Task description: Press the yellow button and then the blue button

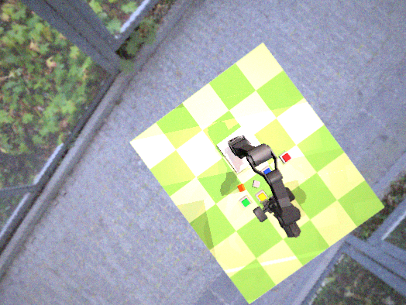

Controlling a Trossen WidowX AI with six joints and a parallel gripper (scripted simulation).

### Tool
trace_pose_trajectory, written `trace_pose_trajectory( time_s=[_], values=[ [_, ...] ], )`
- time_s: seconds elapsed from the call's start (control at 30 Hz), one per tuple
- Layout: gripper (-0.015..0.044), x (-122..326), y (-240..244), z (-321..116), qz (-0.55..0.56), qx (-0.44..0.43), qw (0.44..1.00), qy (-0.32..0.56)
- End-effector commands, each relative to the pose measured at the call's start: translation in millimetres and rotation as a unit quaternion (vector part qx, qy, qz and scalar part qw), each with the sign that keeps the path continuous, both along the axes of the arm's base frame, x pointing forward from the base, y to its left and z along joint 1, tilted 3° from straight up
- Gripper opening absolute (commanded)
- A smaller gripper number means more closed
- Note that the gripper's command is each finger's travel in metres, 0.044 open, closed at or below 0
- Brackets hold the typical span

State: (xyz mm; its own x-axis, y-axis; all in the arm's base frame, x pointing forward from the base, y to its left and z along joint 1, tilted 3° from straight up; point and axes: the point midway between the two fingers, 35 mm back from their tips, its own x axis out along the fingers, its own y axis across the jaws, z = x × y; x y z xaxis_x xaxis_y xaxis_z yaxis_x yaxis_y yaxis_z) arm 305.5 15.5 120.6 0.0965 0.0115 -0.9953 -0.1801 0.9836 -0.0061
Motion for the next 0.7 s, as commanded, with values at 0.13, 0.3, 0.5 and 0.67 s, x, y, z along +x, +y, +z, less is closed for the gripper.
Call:
trace_pose_trajectory(
  time_s=[0.13,0.3,0.5,0.67],
  values=[
    [0.0020,-83,69,-5,0.005,0.004,1.000,0.013],
    [0.0020,-101,77,-8,0.005,0.005,1.000,0.014],
    [0.0020,-97,79,-47,0.005,0.005,1.000,0.014],
    [0.0020,-97,79,-70,0.005,0.005,1.000,0.014]
  ],
)
